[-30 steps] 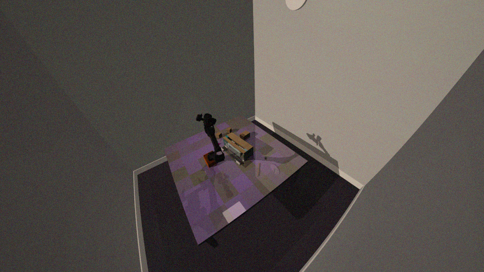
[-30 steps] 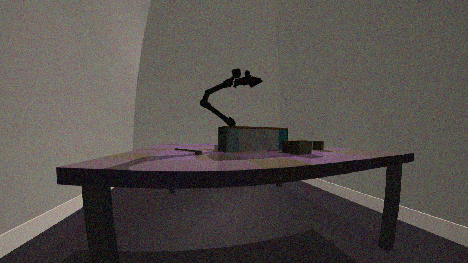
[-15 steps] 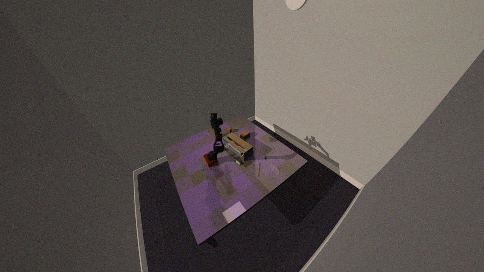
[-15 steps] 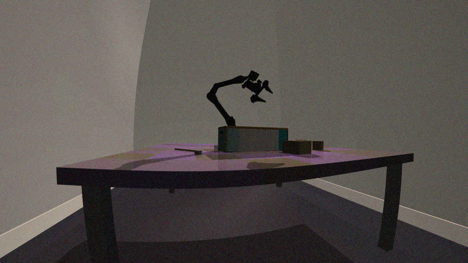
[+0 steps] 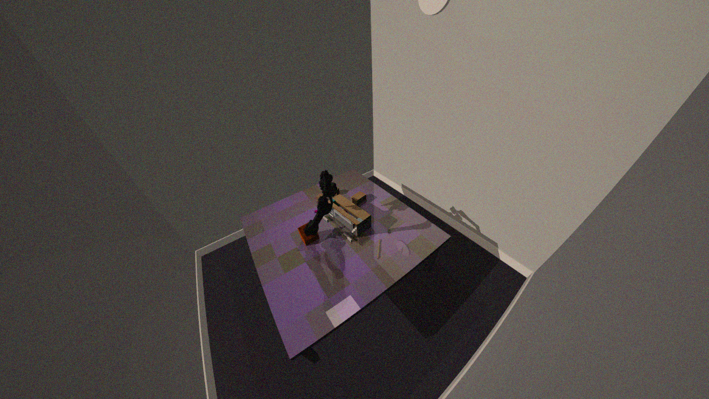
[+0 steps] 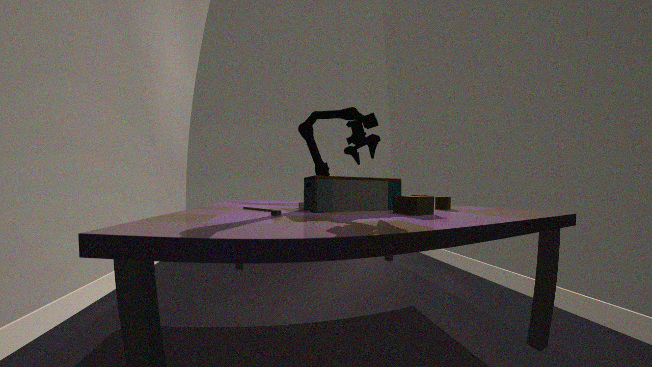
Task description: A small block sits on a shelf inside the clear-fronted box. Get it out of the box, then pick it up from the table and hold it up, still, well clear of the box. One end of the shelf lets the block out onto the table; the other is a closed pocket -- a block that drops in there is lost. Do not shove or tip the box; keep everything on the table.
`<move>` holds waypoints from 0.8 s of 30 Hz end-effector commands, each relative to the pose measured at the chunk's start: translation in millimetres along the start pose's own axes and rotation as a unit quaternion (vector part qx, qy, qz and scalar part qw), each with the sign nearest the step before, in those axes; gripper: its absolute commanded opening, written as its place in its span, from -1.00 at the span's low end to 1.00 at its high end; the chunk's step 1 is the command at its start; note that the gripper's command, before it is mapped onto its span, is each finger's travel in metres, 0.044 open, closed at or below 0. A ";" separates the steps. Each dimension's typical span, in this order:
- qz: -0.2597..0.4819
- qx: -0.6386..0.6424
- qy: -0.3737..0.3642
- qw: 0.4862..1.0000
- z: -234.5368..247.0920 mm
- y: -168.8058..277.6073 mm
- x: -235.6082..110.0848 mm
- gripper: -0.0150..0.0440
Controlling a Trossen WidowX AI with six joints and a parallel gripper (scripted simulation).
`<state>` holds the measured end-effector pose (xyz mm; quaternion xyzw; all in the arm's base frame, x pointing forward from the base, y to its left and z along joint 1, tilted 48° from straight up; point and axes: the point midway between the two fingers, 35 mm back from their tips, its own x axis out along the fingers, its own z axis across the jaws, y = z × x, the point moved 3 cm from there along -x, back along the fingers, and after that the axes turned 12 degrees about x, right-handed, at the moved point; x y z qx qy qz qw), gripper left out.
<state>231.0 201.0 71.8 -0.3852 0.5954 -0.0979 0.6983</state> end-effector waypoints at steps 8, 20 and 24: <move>-0.165 0.179 0.111 0.963 -1.3 -48.0 49.8 0.86; -0.165 0.179 0.111 0.963 -1.8 -47.9 55.3 0.86; -0.165 0.179 0.111 0.964 -2.6 -47.8 61.9 0.86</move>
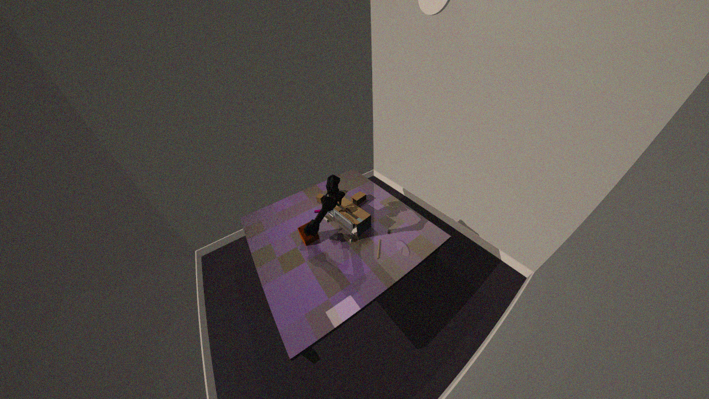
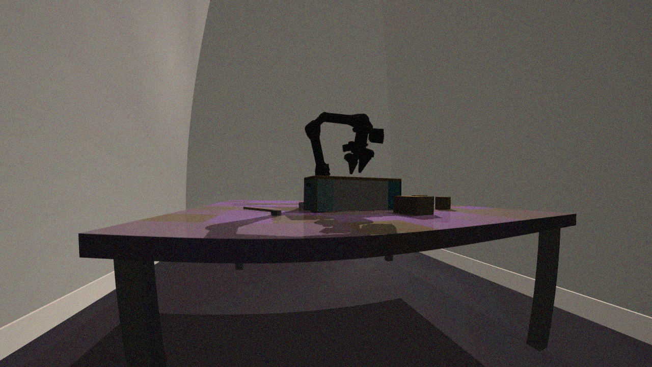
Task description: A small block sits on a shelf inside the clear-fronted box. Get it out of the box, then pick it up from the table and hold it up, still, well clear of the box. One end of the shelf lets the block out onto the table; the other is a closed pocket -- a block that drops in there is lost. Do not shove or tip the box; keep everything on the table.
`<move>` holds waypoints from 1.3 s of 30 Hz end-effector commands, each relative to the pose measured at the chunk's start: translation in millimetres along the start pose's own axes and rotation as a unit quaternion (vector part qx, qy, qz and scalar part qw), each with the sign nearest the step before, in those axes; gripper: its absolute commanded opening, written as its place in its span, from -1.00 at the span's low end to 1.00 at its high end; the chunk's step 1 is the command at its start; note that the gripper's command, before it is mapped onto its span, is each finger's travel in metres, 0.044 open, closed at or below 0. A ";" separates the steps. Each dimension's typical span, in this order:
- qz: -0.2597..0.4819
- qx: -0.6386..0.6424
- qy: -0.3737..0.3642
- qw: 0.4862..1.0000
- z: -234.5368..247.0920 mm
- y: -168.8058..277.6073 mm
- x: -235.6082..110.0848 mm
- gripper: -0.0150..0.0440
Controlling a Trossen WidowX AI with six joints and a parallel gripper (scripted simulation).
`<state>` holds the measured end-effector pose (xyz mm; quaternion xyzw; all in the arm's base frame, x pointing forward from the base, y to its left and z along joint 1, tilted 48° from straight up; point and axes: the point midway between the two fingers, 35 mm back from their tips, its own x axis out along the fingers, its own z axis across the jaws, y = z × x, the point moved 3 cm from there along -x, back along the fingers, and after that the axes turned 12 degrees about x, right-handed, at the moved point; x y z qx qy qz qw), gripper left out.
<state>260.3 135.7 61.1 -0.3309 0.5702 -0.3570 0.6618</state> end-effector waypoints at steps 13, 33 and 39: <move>-0.003 -0.001 0.001 1.000 -0.3 7.7 27.6 0.86; -0.004 -0.001 0.001 1.000 -2.1 16.2 59.1 0.86; -0.005 -0.001 0.001 1.000 -2.9 18.5 68.1 0.86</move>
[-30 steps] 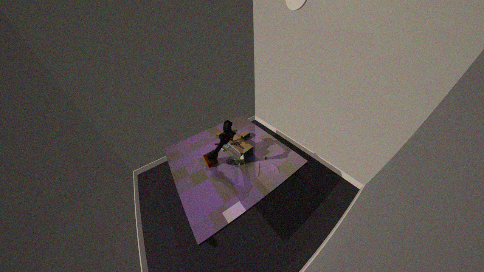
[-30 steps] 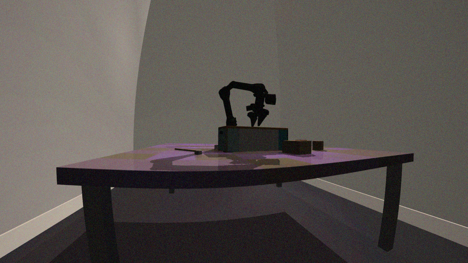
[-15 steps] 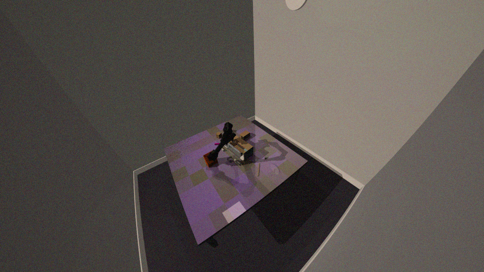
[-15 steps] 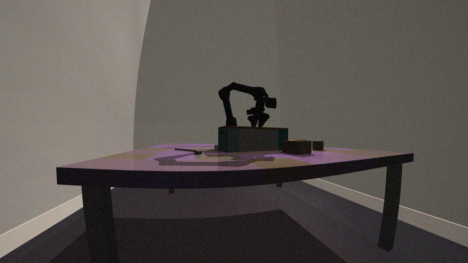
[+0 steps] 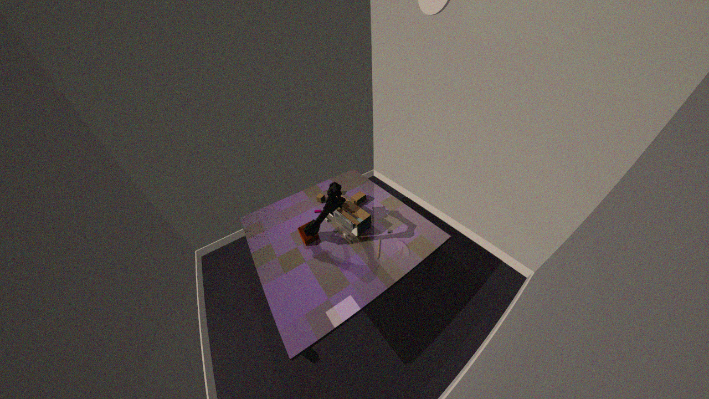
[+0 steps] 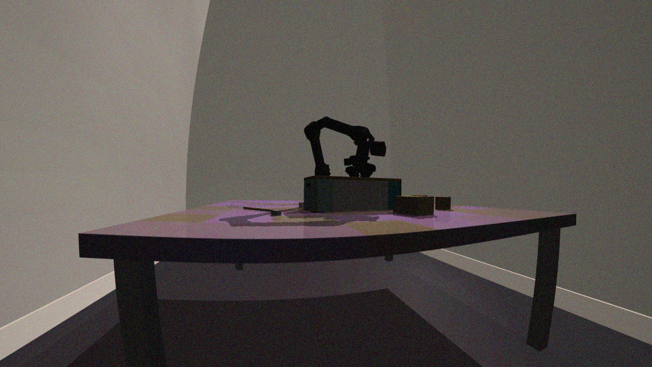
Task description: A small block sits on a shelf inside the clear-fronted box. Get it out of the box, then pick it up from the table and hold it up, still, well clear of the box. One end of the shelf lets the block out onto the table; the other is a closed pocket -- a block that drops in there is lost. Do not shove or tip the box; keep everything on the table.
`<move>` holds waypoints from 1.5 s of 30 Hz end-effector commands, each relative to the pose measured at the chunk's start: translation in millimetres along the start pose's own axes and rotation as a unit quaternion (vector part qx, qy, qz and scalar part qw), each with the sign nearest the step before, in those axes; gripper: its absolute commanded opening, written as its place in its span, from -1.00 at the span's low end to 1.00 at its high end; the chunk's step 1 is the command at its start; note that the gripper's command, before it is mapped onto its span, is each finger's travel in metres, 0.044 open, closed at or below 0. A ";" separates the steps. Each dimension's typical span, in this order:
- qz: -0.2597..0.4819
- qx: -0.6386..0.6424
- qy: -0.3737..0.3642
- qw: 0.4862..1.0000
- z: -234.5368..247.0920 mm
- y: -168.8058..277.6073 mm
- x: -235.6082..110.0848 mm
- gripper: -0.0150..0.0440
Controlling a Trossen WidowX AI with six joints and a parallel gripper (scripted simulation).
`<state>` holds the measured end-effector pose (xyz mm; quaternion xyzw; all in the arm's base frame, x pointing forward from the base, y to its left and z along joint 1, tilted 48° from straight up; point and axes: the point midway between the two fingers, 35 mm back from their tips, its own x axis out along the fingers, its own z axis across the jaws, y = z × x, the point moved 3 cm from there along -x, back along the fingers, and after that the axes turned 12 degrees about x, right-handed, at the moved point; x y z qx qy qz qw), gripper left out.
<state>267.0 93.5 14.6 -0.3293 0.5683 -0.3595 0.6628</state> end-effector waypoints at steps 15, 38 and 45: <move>-0.001 0.000 0.001 1.000 2.6 -13.5 7.2 0.86; -0.002 -0.001 0.001 1.000 10.0 -46.5 14.2 0.86; -0.003 -0.001 0.001 1.000 12.2 -56.5 16.2 0.86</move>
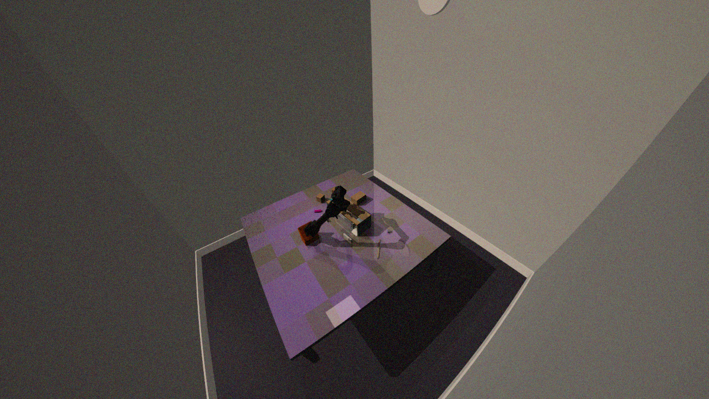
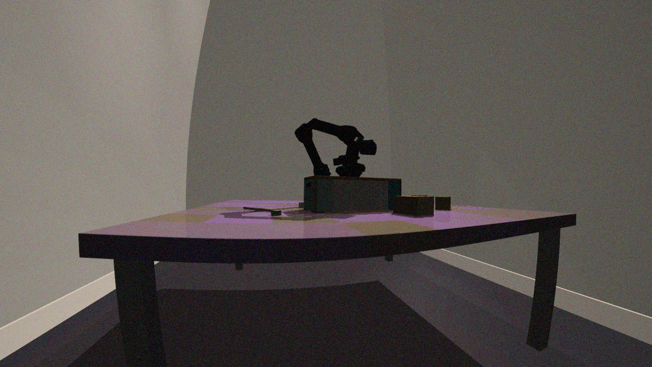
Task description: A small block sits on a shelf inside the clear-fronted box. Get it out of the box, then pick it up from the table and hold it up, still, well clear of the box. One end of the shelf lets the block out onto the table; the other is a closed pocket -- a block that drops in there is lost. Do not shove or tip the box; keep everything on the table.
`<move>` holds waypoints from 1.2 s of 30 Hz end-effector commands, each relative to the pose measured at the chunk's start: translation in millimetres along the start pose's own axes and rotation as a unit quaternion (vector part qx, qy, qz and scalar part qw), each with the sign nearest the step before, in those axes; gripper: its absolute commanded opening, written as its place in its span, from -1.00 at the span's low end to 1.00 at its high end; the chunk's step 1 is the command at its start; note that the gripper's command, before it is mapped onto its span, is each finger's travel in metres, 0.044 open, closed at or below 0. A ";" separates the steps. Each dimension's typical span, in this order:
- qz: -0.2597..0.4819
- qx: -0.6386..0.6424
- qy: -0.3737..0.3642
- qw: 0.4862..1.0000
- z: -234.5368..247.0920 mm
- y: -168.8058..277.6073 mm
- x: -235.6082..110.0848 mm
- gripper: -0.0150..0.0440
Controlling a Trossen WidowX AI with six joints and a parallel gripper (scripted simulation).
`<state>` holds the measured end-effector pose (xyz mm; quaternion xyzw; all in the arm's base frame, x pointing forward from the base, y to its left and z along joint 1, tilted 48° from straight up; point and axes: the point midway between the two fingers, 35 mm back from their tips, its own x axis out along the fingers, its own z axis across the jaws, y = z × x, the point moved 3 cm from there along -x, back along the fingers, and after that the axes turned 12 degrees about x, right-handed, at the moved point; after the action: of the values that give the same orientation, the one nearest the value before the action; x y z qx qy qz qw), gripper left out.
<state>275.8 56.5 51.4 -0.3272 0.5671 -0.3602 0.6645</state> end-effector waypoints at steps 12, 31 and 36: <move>-0.004 -0.003 0.002 1.000 3.4 -24.0 6.4 0.86; -0.005 -0.004 0.002 1.000 9.7 -51.7 12.0 0.86; -0.005 -0.004 0.002 1.000 11.4 -59.1 13.5 0.86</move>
<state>282.2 19.8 91.1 -0.3299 0.5676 -0.3607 0.6625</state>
